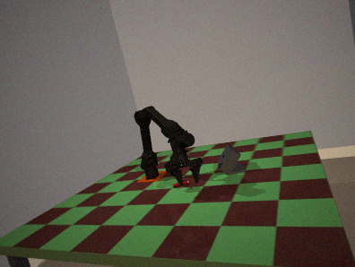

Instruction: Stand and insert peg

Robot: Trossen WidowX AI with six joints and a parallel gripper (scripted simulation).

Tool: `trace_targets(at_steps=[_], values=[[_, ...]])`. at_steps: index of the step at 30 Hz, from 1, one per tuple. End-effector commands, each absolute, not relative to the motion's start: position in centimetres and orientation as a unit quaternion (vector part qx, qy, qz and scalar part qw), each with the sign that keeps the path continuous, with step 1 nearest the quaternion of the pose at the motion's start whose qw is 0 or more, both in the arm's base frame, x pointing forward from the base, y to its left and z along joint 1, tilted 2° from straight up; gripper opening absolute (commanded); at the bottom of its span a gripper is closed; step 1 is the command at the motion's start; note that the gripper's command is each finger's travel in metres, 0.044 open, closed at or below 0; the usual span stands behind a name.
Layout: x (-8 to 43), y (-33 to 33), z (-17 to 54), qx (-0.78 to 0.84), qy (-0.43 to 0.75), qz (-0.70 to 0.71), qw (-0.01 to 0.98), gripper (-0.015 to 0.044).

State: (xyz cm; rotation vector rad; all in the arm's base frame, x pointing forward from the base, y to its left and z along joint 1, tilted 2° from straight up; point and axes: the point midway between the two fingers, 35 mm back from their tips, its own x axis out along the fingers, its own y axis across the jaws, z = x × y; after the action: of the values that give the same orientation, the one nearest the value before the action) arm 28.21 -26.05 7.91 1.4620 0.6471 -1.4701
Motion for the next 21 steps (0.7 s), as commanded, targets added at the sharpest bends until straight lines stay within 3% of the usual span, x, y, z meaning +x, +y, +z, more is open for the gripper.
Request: trace_targets(at_steps=[1, 21], values=[[27.9, -24.2, 8.6, 0.621, 0.236, -0.627, 0.407, 0.0440], [24.7, -16.4, 11.5, 0.645, 0.086, -0.746, 0.141, 0.0440]])
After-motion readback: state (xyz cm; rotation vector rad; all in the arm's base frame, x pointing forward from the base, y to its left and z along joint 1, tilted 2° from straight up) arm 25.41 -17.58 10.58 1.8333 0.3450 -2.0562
